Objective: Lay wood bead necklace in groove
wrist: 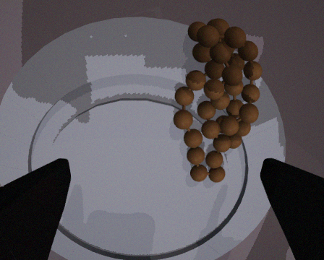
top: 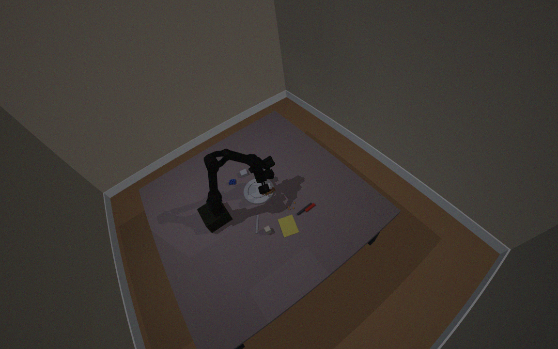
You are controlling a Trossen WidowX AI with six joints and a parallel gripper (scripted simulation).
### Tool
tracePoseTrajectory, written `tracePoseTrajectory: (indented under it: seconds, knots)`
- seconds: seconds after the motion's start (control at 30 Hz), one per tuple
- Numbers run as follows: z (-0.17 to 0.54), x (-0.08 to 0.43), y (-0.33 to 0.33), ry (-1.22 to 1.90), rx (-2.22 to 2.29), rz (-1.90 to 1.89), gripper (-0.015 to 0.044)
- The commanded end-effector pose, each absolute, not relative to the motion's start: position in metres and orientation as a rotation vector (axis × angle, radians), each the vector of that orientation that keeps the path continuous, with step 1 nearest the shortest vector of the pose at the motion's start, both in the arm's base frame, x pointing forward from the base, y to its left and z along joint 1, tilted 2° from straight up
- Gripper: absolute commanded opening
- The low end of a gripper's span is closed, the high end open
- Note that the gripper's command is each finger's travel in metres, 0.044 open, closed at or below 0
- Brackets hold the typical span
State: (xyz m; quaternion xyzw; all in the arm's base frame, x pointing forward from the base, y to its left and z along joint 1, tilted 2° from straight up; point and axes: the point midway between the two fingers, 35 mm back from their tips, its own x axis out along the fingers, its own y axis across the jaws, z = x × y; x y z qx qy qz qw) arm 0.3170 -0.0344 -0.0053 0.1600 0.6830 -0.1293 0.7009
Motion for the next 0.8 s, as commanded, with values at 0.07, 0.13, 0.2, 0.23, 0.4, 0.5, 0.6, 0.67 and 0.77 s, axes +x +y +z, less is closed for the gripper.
tracePoseTrajectory:
  seconds: [0.07, 0.13, 0.2, 0.23, 0.4, 0.5, 0.6, 0.67, 0.77]
  knots:
    - [-0.005, 0.317, -0.035, 1.522, 0.357, -0.295, 0.044]
    - [-0.005, 0.317, -0.035, 1.522, 0.357, -0.295, 0.044]
    - [-0.005, 0.317, -0.035, 1.522, 0.357, -0.295, 0.044]
    - [-0.005, 0.317, -0.035, 1.522, 0.357, -0.295, 0.044]
    - [-0.005, 0.317, -0.035, 1.522, 0.357, -0.295, 0.044]
    - [-0.005, 0.317, -0.035, 1.522, 0.357, -0.295, 0.044]
    - [-0.002, 0.323, -0.04, 1.531, 0.26, -0.2, 0.0361]
    - [0.002, 0.331, -0.048, 1.538, 0.123, -0.069, 0.031]
    - [0.008, 0.342, -0.06, 1.532, -0.081, 0.127, 0.031]
